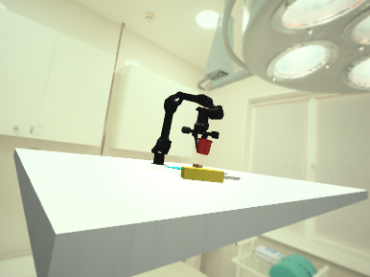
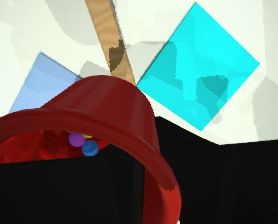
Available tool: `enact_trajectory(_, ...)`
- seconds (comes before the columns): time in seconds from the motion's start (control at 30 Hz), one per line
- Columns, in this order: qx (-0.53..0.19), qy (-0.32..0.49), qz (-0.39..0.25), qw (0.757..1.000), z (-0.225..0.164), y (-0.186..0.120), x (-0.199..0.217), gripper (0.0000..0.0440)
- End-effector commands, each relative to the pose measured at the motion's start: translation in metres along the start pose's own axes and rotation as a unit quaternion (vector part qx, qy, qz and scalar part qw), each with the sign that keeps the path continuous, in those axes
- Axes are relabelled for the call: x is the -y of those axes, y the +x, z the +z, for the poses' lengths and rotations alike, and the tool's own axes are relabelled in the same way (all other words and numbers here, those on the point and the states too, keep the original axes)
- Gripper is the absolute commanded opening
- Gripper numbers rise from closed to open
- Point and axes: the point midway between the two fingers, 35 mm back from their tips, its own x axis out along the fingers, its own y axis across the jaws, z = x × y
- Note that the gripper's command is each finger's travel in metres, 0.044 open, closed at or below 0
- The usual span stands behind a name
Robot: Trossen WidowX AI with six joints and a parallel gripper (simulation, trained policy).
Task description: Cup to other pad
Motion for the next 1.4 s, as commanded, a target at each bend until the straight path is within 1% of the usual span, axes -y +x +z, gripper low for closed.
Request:
enact_trajectory(0.0,0.004,0.018,0.010,1.000,0.006,-0.001,0.007,0.0000)
enact_trajectory(0.37,0.019,0.053,0.027,0.998,0.020,0.002,0.024,0.0000)
enact_trajectory(0.7,0.030,0.078,0.036,0.996,0.028,0.012,0.040,0.0000)
enact_trajectory(1.03,0.038,0.097,0.040,0.994,0.030,0.029,0.054,0.0000)
enact_trajectory(1.37,0.040,0.108,0.041,0.992,0.024,0.052,0.067,0.0000)
